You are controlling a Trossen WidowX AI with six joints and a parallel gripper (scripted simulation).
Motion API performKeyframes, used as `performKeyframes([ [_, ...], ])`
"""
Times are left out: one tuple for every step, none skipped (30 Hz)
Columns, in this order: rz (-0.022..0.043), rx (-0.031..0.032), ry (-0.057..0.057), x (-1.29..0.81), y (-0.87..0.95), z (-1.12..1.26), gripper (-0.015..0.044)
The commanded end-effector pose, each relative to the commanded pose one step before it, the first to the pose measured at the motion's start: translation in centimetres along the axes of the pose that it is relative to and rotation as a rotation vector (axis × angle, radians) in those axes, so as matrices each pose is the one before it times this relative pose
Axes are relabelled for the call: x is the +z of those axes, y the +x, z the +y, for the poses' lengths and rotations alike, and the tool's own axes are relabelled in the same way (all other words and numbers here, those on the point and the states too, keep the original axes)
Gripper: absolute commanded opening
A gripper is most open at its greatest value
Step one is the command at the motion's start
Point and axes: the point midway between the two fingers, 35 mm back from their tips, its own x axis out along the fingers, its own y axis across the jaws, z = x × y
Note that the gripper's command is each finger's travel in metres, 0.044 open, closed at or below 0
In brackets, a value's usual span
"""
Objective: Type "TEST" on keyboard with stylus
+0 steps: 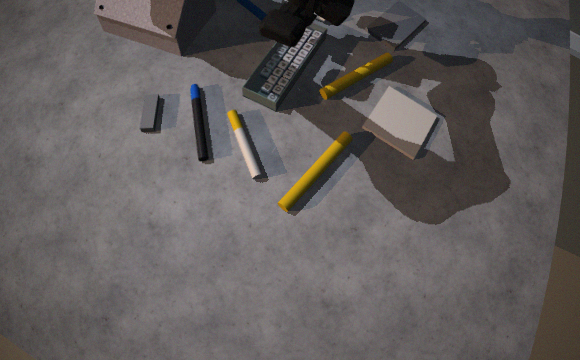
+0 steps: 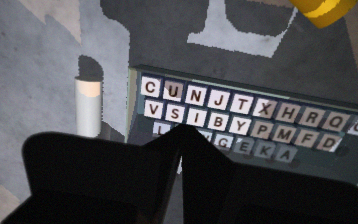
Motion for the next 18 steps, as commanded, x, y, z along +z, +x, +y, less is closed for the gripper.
performKeyframes([
  [-0.00439, -0.00698, 0.0151, 0.028, -0.072, -4.041, 0.0],
  [0.00015, -0.00103, 0.0, -0.058, 0.017, -0.59, 0.0],
  [0.00006, -0.00038, 0.0, -0.022, 0.006, -0.196, 0.0],
  [0.0, 0.0, 0.0, 0.0, 0.0, 0.0, 0.0],
  [0.0, 0.0, 0.0, 0.0, 0.0, 0.0, 0.0],
  [0.0, 0.0, 0.0, 0.0, 0.0, 0.0, 0.0],
  [0.0, 0.0, 0.0, 0.0, 0.0, 0.0, 0.0],
  [0.0, 0.0, 0.0, 0.0, 0.0, 0.0, 0.0],
  [0.0, 0.0, 0.0, 0.0, 0.0, 0.0, 0.0],
  [0.0, 0.0, 0.0, 0.0, 0.0, 0.0, 0.0],
  [0.0, 0.0, 0.0, 0.0, 0.0, 0.0, 0.0],
  [0.0, 0.0, 0.0, 0.0, 0.0, 0.0, 0.0],
  [0.0, 0.0, 0.0, 0.0, 0.0, 0.0, 0.0],
  [0.0, 0.0, 0.0, 0.0, 0.0, 0.0, 0.0],
  [0.00003, 0.00024, 0.0, 0.022, -0.002, -0.195, 0.0],
  [0.00006, 0.0006, -0.0001, 0.056, -0.005, -0.586, 0.0],
  [0.00005, 0.00056, -0.0002, 0.066, -0.005, -0.981, 0.0],
  [0.00001, -0.0001, -0.0001, 0.033, -0.001, -1.316, 0.0],
])
